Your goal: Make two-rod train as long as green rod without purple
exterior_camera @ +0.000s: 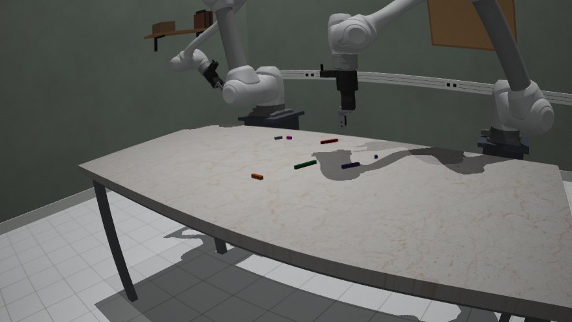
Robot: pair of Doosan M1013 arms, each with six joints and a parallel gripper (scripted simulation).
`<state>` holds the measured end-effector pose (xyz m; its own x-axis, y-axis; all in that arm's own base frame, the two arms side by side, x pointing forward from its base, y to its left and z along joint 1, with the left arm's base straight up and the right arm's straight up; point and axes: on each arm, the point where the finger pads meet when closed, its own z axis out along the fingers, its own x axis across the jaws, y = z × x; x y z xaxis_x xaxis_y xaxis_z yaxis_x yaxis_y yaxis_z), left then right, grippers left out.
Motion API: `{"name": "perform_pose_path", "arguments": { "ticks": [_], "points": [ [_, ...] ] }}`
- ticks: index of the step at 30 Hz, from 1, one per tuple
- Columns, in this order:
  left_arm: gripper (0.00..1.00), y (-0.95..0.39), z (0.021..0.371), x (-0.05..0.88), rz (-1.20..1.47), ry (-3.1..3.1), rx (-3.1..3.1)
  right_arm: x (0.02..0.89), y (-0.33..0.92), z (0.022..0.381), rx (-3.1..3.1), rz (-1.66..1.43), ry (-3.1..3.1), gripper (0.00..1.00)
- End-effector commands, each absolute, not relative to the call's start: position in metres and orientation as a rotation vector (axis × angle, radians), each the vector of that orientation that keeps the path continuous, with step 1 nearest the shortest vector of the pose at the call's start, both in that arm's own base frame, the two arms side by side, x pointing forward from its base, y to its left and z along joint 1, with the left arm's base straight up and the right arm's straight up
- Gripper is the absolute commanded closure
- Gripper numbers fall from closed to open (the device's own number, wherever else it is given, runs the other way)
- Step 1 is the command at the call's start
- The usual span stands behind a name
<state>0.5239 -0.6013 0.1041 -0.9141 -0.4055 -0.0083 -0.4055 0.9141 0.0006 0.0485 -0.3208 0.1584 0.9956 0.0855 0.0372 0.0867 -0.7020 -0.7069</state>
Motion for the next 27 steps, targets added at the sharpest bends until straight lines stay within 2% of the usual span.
{"name": "perform_pose_path", "arguments": {
  "ticks": [1,27],
  "points": [
    [0.0,-0.612,0.104,0.519,-0.002,3.116,-0.392,0.049,-0.321,0.159,-2.353,-0.003,-0.119,0.0],
    [0.0,-0.667,0.098,0.476,-0.001,2.879,1.253,0.049,-0.321,0.159,-2.353,-0.003,-0.119,0.0]
  ]
}}
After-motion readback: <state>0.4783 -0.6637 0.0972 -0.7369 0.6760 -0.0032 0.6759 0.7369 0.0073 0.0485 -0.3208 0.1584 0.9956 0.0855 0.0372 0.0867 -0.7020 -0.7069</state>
